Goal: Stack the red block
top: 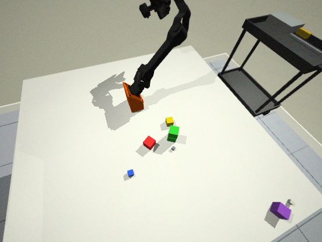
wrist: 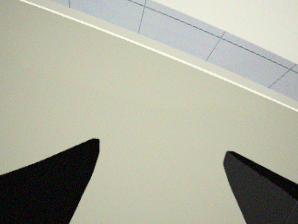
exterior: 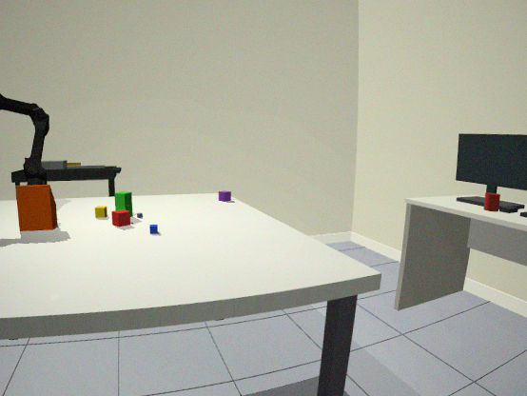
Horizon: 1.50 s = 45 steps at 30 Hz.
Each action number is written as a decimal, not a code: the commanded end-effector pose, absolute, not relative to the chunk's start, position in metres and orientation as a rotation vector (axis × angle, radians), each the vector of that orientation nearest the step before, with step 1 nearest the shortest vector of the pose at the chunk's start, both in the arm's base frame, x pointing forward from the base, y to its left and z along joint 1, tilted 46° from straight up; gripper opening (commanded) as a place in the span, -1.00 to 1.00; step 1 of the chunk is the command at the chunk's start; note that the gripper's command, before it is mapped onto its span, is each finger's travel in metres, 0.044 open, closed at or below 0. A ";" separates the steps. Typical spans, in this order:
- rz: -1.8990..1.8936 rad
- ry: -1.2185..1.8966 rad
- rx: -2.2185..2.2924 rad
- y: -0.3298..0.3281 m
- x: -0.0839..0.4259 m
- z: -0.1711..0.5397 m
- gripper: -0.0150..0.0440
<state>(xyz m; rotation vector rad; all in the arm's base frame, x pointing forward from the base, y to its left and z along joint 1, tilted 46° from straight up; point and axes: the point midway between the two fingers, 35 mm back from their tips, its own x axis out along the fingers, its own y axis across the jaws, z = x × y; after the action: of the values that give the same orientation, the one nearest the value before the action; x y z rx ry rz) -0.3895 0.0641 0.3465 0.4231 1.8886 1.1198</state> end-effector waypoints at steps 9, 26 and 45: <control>1.313 1.816 0.169 0.018 -0.397 0.327 1.00; 1.871 1.496 -0.592 -0.134 -0.379 0.271 1.00; 2.524 0.682 -1.475 -0.298 -0.260 0.196 1.00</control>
<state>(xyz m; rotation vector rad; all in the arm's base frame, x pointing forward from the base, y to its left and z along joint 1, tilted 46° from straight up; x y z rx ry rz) -0.2795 -0.2810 0.2049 -1.3791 0.7940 2.4585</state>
